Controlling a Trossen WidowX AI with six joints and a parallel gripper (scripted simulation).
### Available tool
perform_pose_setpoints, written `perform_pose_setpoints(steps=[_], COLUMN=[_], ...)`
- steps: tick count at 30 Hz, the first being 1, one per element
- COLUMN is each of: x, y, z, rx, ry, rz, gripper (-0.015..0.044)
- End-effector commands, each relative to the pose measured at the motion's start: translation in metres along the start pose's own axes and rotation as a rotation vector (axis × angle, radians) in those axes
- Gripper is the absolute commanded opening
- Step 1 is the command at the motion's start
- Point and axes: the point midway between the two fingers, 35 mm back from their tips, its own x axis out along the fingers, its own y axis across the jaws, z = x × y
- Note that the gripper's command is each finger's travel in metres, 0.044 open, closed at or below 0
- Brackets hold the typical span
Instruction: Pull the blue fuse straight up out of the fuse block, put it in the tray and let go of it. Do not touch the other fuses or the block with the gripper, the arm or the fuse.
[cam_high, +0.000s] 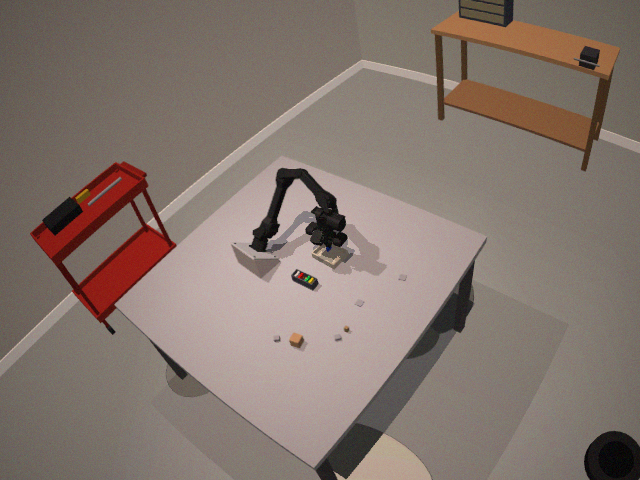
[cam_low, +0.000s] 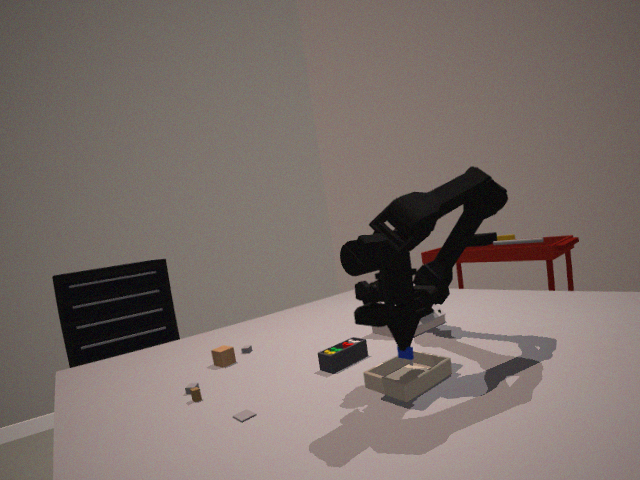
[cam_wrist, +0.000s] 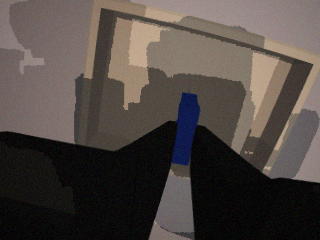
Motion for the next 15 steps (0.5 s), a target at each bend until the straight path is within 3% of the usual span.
perform_pose_setpoints(steps=[1, 3, 15], x=[0.0067, 0.007, 0.0036], y=[-0.0016, -0.0016, -0.0005], z=[-0.0008, -0.0008, -0.0003], rx=[0.004, 0.004, 0.0], ry=[0.004, 0.004, 0.001], rz=[-0.004, -0.004, -0.001], gripper=[0.0, 0.0, 0.0315])
